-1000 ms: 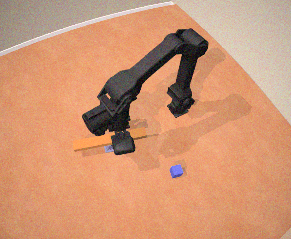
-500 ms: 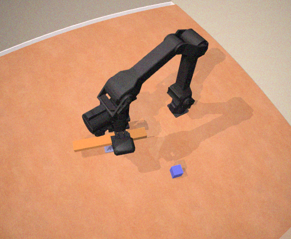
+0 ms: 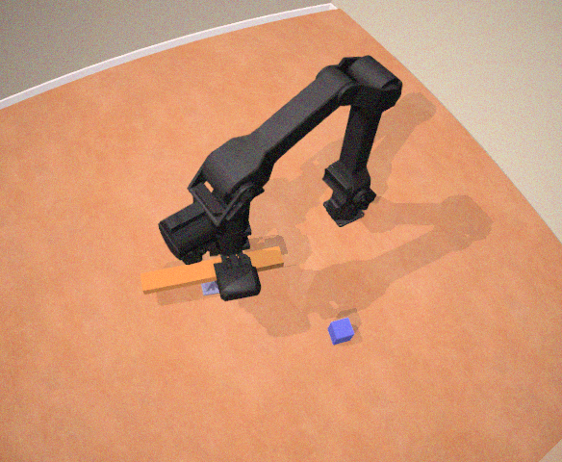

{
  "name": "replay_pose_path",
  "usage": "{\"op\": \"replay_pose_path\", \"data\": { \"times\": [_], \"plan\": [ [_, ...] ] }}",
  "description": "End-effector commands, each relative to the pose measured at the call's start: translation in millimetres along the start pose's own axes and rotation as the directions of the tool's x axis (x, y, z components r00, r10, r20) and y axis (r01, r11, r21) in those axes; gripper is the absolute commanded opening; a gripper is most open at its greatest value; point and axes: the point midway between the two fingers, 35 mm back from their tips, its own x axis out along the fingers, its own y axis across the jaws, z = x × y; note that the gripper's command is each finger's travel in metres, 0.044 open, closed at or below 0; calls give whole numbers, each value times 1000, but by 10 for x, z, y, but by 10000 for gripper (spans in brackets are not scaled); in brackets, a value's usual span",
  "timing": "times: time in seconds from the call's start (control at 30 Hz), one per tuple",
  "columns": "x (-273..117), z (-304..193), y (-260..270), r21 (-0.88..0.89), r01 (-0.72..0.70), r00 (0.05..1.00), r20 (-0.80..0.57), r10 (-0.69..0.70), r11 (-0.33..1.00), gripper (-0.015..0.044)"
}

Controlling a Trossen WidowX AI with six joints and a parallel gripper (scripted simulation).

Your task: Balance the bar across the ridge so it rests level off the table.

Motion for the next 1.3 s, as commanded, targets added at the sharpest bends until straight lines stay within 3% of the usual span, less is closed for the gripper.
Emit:
{"op": "replay_pose_path", "data": {
  "times": [0.0,1.27],
  "plan": [
    [5,3,-3,1,1,1000,2,-1,1000,0],
    [38,-1,-4,1,1,1000,1,-1,1000,0]
  ]
}}
